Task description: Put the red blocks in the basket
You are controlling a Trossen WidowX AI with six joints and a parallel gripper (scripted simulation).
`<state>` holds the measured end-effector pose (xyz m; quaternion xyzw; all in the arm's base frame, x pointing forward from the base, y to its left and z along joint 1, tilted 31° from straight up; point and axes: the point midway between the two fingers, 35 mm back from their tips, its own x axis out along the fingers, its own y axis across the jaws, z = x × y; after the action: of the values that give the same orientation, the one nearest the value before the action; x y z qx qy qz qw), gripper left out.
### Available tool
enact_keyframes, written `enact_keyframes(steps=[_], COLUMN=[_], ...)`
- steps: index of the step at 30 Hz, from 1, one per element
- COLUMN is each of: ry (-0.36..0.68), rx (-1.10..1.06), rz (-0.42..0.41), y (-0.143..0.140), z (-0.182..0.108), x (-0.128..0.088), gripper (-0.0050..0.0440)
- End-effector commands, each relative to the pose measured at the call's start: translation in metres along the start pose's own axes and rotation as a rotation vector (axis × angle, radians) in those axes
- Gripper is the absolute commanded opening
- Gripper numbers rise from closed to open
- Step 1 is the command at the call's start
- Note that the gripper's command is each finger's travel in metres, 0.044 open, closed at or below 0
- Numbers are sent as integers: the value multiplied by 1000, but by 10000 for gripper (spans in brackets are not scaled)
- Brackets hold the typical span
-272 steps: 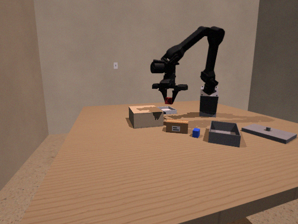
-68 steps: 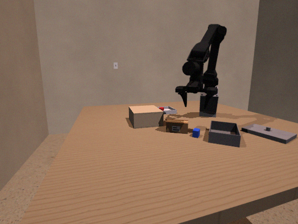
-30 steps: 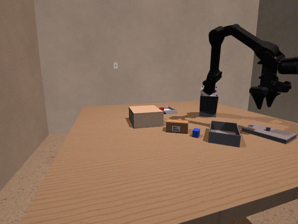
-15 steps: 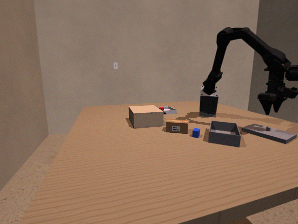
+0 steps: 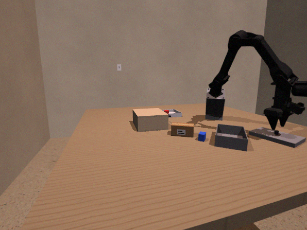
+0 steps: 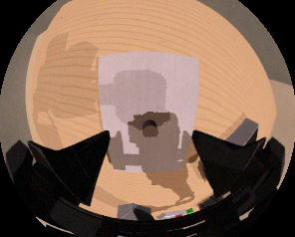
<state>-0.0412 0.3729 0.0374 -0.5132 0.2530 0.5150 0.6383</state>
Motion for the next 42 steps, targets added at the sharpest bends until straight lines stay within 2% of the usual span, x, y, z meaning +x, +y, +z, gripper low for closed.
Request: enact_keyframes(steps=[1, 5, 13, 14, 28, 35, 42], ry=[14, 14, 14, 14, 14, 14, 14], rx=[-9, -9, -9, -9, -9, -9, -9], rz=[1, 1, 1, 1, 1, 1, 1], y=[2, 2, 2, 2, 2, 2, 2], z=[-4, -4, -4, -4, -4, -4, -4], x=[14, 25, 26, 26, 26, 7, 6], gripper=[440, 440, 440, 0, 0, 0, 0])
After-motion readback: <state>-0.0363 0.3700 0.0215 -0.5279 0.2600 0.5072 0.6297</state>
